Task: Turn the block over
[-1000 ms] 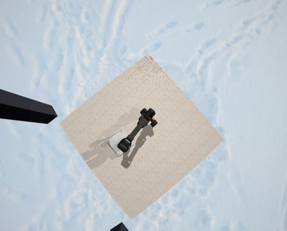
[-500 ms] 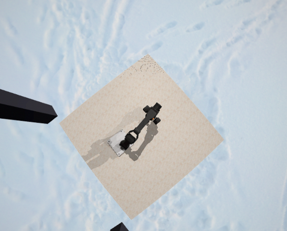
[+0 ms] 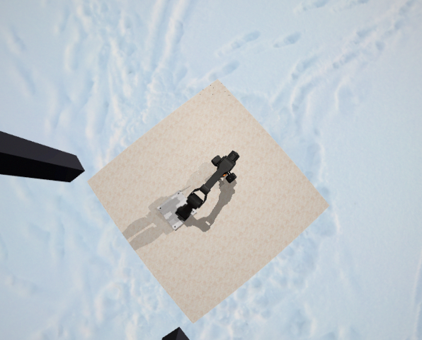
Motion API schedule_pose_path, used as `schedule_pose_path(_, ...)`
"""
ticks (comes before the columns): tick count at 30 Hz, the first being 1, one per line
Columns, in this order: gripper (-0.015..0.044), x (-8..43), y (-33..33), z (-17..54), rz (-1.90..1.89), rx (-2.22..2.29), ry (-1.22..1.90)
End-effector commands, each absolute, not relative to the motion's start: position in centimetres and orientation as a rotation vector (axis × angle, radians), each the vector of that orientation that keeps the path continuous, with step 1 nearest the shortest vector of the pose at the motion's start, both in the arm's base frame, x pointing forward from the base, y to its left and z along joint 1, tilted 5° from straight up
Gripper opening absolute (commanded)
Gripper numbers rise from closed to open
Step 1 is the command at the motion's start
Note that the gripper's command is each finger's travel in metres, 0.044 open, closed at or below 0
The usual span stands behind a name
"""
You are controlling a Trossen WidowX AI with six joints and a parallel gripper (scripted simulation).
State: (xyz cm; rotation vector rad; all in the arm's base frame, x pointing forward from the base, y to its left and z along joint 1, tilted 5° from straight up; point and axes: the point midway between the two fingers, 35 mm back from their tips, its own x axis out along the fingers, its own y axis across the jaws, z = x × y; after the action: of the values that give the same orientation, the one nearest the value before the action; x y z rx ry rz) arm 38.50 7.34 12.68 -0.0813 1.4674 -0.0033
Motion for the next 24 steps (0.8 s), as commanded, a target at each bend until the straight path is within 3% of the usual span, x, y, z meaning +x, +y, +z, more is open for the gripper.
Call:
schedule_pose_path(1, 0.044, 38.5, 7.4, 11.7, -0.001, -0.078, 1.474)
schedule_pose_path(24, 0.044, 38.8, 7.0, 8.0, -0.001, -0.078, 1.474)
